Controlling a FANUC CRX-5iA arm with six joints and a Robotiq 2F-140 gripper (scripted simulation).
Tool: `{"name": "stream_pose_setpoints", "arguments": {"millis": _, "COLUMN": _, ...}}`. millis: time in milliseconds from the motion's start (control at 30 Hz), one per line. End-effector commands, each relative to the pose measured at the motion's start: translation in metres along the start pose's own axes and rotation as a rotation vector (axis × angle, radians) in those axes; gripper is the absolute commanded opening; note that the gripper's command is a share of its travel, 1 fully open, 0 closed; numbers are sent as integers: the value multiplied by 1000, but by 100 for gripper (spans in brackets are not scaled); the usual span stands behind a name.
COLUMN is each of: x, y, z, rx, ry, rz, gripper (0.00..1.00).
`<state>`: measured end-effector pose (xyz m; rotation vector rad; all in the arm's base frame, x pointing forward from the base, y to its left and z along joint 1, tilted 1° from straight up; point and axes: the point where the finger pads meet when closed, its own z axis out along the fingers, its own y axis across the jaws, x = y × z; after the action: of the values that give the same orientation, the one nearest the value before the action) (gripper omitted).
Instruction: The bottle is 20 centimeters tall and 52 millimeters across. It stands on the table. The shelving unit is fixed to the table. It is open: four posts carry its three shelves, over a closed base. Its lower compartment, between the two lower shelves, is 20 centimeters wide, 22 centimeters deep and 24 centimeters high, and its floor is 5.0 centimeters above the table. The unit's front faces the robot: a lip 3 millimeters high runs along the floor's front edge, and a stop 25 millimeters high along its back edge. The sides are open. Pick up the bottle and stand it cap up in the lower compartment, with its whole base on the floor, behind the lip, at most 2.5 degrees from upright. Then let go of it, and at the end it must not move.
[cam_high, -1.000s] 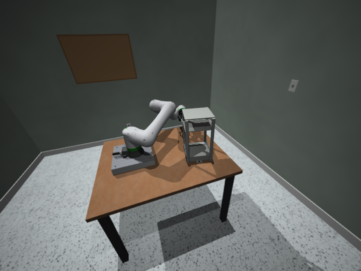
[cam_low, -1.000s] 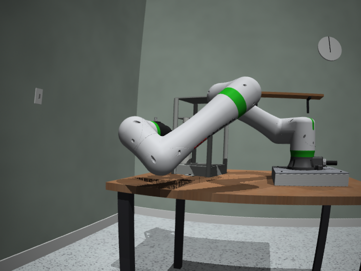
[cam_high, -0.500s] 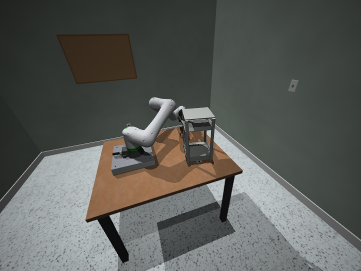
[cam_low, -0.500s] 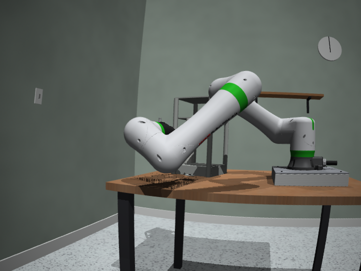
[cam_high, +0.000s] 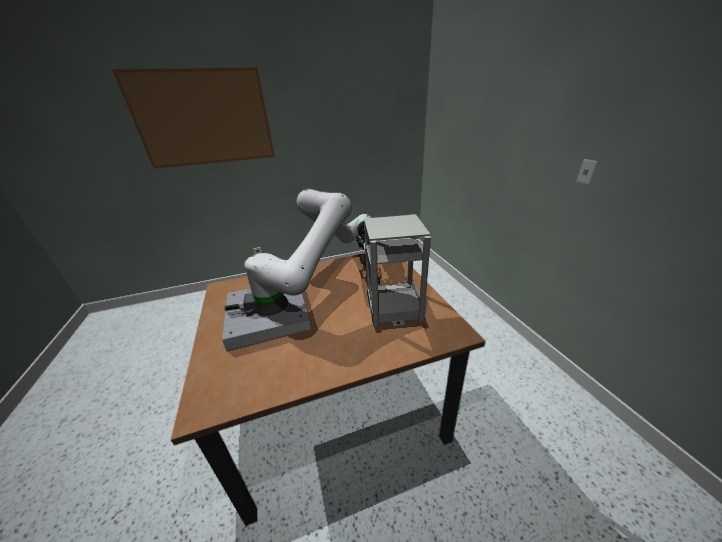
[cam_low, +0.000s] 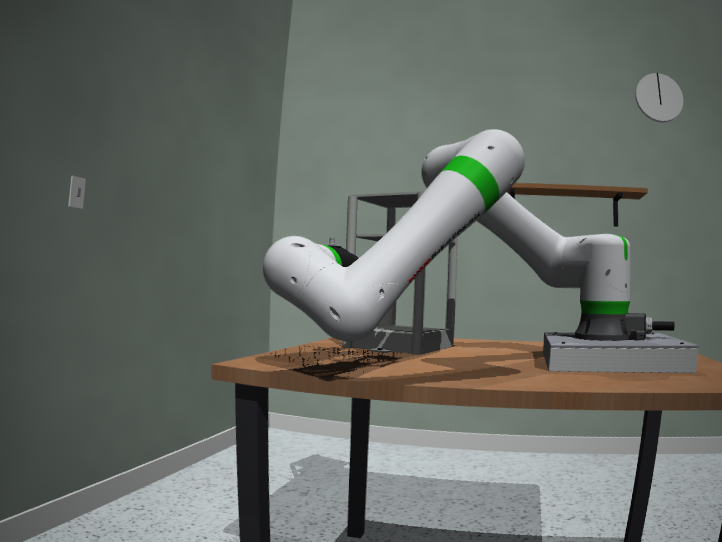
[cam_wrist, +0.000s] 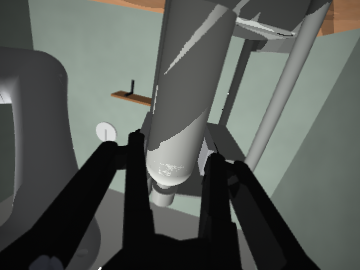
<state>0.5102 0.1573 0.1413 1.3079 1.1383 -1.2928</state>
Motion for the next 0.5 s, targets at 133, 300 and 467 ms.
{"name": "stream_pose_setpoints", "arguments": {"millis": 133, "x": 0, "y": 0, "z": 19, "rx": -1, "ry": 0, "rz": 1, "gripper": 0}}
{"name": "stream_pose_setpoints", "arguments": {"millis": 300, "x": 0, "y": 0, "z": 29, "rx": -1, "ry": 0, "rz": 1, "gripper": 0}}
{"name": "stream_pose_setpoints", "arguments": {"millis": 467, "x": 0, "y": 0, "z": 33, "rx": -1, "ry": 0, "rz": 1, "gripper": 0}}
